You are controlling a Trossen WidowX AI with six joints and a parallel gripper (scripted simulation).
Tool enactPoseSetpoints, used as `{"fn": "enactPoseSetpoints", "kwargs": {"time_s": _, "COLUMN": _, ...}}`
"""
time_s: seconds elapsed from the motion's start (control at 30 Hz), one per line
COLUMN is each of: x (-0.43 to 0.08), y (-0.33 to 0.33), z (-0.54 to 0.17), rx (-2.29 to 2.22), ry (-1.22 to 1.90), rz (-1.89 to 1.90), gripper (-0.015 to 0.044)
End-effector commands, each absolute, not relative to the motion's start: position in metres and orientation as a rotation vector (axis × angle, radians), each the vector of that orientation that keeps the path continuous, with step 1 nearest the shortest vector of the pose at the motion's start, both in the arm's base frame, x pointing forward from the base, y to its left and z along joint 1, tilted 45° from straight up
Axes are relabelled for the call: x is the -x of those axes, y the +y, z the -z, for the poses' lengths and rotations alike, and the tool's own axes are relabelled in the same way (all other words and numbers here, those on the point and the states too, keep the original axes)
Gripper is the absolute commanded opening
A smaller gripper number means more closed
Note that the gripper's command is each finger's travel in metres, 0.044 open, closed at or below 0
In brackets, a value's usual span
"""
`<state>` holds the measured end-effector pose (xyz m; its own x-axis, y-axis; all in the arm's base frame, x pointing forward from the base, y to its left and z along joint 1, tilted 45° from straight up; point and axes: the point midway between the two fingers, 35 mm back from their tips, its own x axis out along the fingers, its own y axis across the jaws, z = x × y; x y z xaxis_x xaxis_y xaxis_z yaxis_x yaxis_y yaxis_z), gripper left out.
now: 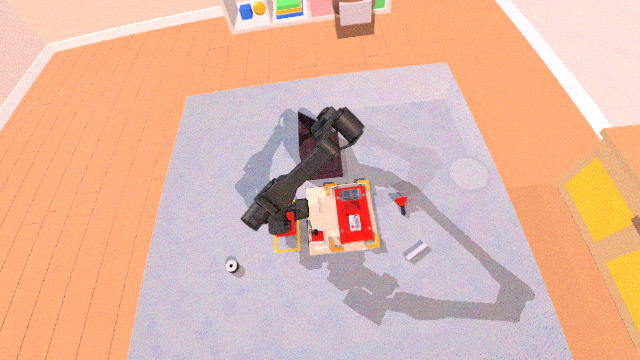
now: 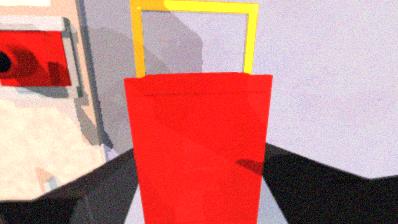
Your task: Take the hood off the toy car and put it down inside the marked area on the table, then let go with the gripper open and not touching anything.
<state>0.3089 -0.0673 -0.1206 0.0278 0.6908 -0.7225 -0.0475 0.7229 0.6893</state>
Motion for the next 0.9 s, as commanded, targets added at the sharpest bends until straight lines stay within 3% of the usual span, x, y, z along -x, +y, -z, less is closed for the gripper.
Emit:
{"fn": "enactPoseSetpoints", "kwargs": {"time_s": 0.0, "x": -0.3069, "y": -0.0641, "z": 0.1224, "rx": -0.578, "ry": 1.445, "rz": -0.618, "gripper": 0.0000}}
{"fn": "enactPoseSetpoints", "kwargs": {"time_s": 0.87, "x": -0.3072, "y": -0.0562, "z": 0.1302, "rx": -0.578, "ry": 1.445, "rz": -0.618, "gripper": 0.0000}}
